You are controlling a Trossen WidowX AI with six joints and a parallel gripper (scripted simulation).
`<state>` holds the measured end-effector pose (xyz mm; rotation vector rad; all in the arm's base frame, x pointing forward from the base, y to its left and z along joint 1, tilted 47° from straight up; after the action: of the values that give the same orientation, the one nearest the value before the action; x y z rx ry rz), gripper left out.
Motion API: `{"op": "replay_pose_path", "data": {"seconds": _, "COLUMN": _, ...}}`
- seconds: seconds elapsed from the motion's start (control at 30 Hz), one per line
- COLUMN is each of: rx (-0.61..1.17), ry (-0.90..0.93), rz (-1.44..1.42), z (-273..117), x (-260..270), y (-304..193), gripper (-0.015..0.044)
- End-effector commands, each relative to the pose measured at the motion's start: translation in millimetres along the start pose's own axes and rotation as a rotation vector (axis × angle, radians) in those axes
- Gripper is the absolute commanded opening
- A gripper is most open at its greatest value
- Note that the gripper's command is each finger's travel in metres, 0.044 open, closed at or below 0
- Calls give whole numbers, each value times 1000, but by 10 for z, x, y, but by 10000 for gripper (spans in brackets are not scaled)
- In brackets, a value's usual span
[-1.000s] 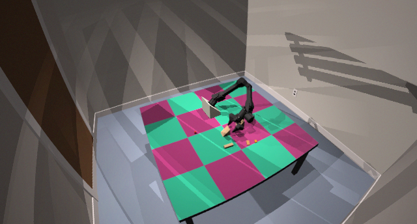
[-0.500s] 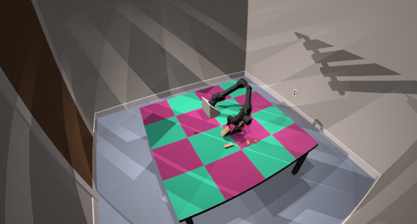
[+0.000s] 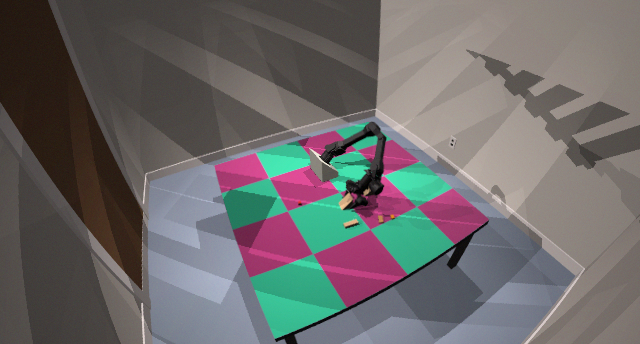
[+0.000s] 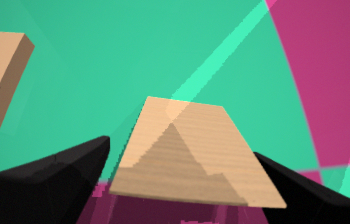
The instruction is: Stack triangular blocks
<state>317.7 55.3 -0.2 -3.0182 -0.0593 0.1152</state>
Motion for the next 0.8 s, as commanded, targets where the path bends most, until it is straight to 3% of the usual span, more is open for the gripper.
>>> {"op": "replay_pose_path", "data": {"seconds": 0.0, "rx": -1, "ry": -10, "rz": 6, "z": 50, "x": -17, "y": 5, "gripper": 361}}
{"op": "replay_pose_path", "data": {"seconds": 0.1, "rx": -1, "ry": -10, "rz": 6, "z": 50, "x": -17, "y": 5, "gripper": 282}}
{"op": "replay_pose_path", "data": {"seconds": 0.33, "rx": -1, "ry": -10, "rz": 6, "z": 50, "x": -17, "y": 5, "gripper": 236}}
{"op": "replay_pose_path", "data": {"seconds": 0.63, "rx": -2, "ry": -7, "rz": 2, "z": 10, "x": -16, "y": 24, "gripper": 0}}
{"op": "replay_pose_path", "data": {"seconds": 0.77, "rx": -2, "ry": -7, "rz": 2, "z": 10, "x": -16, "y": 24, "gripper": 0}}
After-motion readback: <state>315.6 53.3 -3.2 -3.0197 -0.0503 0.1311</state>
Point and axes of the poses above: the point midway between the two fingers, 35 mm back from their tips, its own z axis out along the fingers, its own x axis across the jaws, y = z × x, the point moved 4 cm from there along -z, back along the fingers, and after that the axes turned 6 degrees about -z, right-handed, at the moved point
